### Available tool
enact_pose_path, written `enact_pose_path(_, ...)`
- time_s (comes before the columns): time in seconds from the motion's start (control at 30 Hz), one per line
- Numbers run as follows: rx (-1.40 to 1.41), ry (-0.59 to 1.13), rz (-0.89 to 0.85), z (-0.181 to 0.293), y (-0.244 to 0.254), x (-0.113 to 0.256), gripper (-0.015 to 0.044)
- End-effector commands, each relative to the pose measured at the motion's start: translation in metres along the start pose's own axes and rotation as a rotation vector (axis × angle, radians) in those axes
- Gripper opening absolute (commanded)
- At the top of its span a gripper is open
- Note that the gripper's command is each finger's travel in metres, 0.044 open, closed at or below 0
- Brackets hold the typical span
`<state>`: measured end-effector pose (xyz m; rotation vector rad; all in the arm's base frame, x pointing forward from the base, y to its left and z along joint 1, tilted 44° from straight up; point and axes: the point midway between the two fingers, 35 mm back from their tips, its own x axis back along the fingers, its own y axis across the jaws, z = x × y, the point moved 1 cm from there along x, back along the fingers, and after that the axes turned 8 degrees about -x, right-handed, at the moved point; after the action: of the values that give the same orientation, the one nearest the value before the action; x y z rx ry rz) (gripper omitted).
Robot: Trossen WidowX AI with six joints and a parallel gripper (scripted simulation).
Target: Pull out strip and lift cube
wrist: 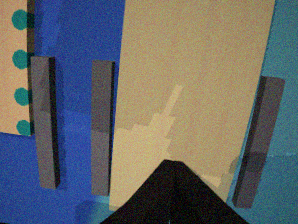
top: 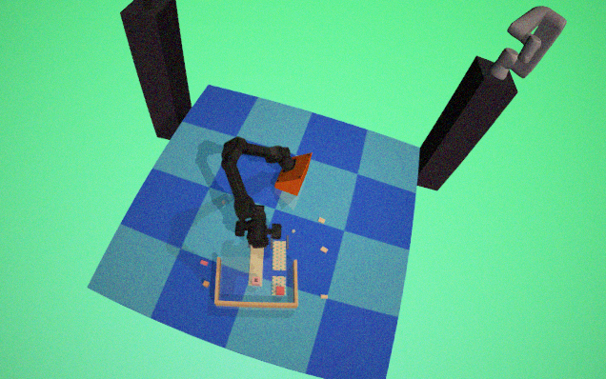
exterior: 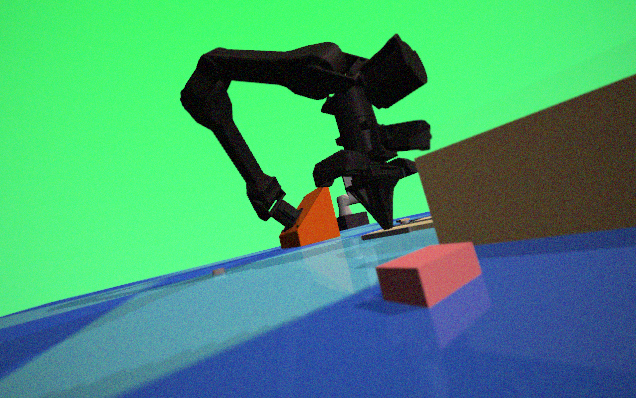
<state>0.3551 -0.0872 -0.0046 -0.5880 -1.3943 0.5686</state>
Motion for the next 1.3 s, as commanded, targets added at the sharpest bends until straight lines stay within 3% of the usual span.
enact_pose_path(0.0,0.007,0.024,0.007,0.011,-0.003,-0.007,0.0)
enact_pose_path(1.27,0.009,0.026,0.007,0.068,-0.013,-0.006,0.0)
